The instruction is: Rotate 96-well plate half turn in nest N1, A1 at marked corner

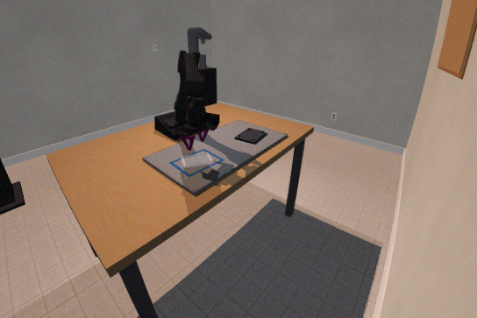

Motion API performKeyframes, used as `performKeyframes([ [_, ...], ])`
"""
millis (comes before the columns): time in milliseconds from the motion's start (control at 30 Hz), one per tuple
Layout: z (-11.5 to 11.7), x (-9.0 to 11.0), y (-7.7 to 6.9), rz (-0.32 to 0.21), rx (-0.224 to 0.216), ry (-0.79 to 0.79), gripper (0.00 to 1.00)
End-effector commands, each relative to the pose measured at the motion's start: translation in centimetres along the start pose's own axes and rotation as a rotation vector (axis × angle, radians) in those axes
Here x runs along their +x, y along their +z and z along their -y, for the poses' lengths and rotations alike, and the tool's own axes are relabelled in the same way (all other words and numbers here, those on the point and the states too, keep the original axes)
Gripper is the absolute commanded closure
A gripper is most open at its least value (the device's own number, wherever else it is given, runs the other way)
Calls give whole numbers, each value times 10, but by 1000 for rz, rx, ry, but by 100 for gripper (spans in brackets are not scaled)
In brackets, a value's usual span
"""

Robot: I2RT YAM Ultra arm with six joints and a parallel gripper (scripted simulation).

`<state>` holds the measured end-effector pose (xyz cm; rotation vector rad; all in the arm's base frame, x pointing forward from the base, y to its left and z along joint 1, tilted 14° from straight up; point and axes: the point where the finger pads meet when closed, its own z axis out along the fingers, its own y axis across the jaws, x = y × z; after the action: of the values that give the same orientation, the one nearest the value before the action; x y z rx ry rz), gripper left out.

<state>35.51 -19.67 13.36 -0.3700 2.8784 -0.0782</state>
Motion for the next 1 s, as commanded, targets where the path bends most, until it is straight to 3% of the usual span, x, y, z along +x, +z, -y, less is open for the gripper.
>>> performKeyframes([
  [0, 6, -3, -20, 39, 22, 184, 0],
  [633, 6, -3, -20, 45, 11, 750, 0],
  [967, 6, -3, -20, 45, 11, 755, 0],
])
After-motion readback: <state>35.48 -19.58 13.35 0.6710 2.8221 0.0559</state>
